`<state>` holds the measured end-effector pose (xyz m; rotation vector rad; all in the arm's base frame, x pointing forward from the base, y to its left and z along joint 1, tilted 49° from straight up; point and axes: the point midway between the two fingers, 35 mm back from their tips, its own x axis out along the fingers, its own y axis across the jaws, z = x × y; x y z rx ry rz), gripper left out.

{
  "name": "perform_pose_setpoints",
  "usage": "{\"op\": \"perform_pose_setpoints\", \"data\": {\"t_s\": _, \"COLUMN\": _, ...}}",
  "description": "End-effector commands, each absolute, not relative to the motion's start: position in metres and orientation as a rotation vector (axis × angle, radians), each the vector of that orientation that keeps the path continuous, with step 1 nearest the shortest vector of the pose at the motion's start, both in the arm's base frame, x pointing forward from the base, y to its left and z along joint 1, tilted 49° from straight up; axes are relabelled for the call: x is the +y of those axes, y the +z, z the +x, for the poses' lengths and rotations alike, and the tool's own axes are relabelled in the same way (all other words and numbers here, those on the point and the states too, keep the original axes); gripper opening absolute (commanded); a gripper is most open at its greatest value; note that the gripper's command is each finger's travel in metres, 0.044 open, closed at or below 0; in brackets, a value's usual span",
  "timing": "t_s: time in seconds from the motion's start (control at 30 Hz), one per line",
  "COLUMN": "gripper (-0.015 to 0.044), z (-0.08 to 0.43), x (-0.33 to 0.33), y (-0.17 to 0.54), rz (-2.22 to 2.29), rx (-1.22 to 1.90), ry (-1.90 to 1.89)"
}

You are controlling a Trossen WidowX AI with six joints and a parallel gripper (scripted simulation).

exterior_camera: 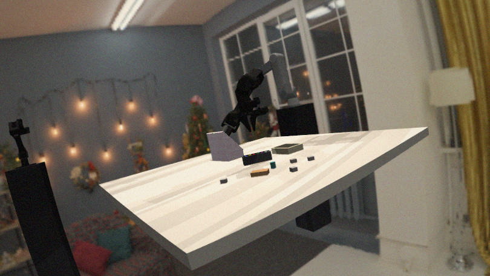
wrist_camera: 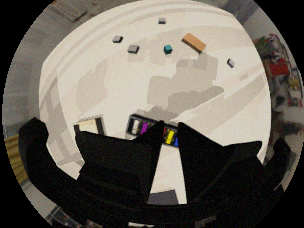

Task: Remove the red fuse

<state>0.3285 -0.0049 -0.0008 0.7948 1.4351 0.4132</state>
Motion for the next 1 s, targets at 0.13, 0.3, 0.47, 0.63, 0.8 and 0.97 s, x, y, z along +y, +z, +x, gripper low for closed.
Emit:
{"op": "perform_pose_setpoints", "data": {"t_s": 0.13, "gripper": 0.007, "z": 0.287, "x": 0.044, "y": -0.043, "rz": 0.909, "rx": 1.768, "ry": 0.388}}
{"op": "perform_pose_setpoints", "data": {"t_s": 0.3, "gripper": 0.007, "z": 0.286, "x": 0.048, "y": -0.04, "rz": 0.909, "rx": 1.769, "ry": 0.388}}
{"op": "perform_pose_setpoints", "data": {"t_s": 0.47, "gripper": 0.007, "z": 0.285, "x": 0.051, "y": -0.043, "rz": 0.909, "rx": 1.768, "ry": 0.388}}
{"op": "perform_pose_setpoints", "data": {"t_s": 0.63, "gripper": 0.007, "z": 0.285, "x": 0.054, "y": -0.046, "rz": 0.909, "rx": 1.768, "ry": 0.388}}
{"op": "perform_pose_setpoints", "data": {"t_s": 0.8, "gripper": 0.007, "z": 0.284, "x": 0.058, "y": -0.049, "rz": 0.909, "rx": 1.768, "ry": 0.388}}
{"op": "perform_pose_setpoints", "data": {"t_s": 0.97, "gripper": 0.007, "z": 0.283, "x": 0.062, "y": -0.052, "rz": 0.91, "rx": 1.768, "ry": 0.388}}
